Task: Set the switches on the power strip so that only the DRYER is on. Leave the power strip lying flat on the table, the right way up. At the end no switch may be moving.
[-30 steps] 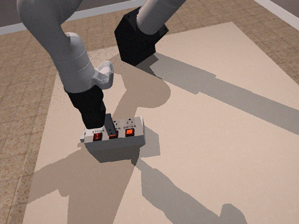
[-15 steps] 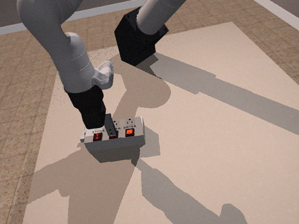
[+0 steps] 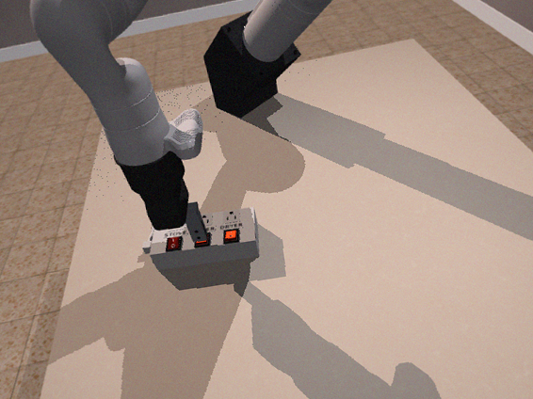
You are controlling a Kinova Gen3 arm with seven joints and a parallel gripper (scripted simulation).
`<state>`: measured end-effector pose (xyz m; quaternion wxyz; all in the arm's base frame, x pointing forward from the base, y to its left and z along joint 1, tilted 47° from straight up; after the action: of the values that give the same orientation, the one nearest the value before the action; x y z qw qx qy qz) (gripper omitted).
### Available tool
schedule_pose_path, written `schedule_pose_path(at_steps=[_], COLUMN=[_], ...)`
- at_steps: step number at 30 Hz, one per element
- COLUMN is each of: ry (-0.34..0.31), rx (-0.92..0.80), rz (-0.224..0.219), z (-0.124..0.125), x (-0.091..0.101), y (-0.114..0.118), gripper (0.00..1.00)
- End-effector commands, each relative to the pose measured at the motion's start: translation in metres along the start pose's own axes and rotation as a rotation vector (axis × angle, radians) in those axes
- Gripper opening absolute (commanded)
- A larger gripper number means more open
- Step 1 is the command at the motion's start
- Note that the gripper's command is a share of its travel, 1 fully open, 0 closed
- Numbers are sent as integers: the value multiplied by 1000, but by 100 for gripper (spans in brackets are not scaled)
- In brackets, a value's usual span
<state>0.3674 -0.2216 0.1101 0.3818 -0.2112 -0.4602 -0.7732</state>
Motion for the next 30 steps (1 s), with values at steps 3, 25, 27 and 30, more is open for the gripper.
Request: schedule_pose_path(at_steps=[3, 25, 27, 30], ry=[0, 0, 0, 0], rx=[4, 4, 4, 4], rz=[-2, -2, -2, -2], z=[1, 1, 1, 1], x=[-3, -11, -12, -12], y=[0, 0, 0, 0], gripper=[0, 0, 0, 0])
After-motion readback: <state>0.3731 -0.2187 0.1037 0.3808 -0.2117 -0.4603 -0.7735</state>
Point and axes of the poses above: the point where the finger pads meet when closed, its own x axis back along the fingers, its own y axis across the jaws, z = x × y, the point moved 3 cm from there along x, back along the fingers, and after that the axes turned 2 degrees about x, right-handed, at the moved point
